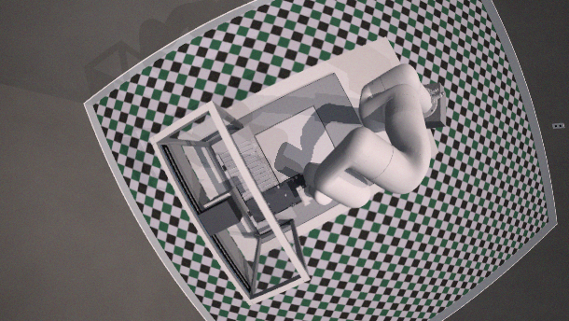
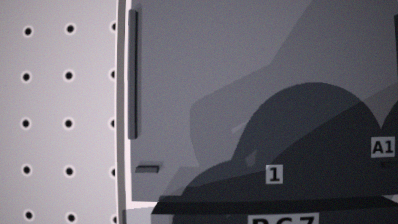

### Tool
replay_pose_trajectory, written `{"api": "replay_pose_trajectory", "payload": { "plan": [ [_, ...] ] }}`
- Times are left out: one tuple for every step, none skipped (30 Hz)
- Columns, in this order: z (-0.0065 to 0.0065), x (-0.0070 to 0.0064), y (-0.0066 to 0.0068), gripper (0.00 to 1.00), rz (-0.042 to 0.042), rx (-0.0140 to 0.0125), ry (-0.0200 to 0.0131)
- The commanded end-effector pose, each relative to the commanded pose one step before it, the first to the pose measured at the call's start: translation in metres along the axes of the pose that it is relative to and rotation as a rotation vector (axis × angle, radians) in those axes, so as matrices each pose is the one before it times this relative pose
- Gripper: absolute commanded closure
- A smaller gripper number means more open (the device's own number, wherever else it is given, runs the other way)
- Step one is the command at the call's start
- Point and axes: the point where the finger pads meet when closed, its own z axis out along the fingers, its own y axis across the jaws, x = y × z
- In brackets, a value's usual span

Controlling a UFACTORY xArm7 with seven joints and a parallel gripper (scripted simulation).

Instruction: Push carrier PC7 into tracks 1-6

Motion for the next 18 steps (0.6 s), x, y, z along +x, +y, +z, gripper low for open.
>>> {"api": "replay_pose_trajectory", "payload": {
  "plan": [
    [-0.0008,0.00264,-0.00101,0.18,0.00023,0.00222,0.00242],
    [0.0,0.00033,0.0,0.18,0.0,0.0,0.0],
    [0.0,0.00033,0.0,0.18,0.0,0.0,0.0],
    [0.0,0.00033,0.0,0.18,0.0,0.0,0.0],
    [0.0,0.00033,0.0,0.18,0.0,0.0,0.0],
    [0.0,0.00033,0.0,0.18,0.0,0.0,0.0],
    [0.0,0.00033,0.0,0.18,0.0,0.0,0.0],
    [0.0,0.00033,0.0,0.18,0.0,0.0,0.0],
    [0.0,0.00033,0.0,0.18,0.0,0.0,0.0],
    [0.0,0.00033,0.0,0.18,0.0,0.0,0.0],
    [0.00003,0.00041,-0.00003,0.18,-0.00001,0.00001,-0.00004],
    [-0.00003,-0.00162,-0.00001,0.18,-0.0001,0.00003,-0.00002],
    [0.00004,0.00001,0.00001,0.18,0.0001,-0.00003,0.0],
    [0.0,0.0,0.0,0.18,0.0,0.0,0.0],
    [0.0,0.0,0.0,0.18,0.0,0.0,0.0],
    [0.0,0.0,0.0,0.18,0.0,0.0,0.0],
    [0.0,0.0,0.0,0.18,0.0,0.0,0.0],
    [0.0,0.0,0.0,0.18,0.0,0.0,0.0]
  ]
}}
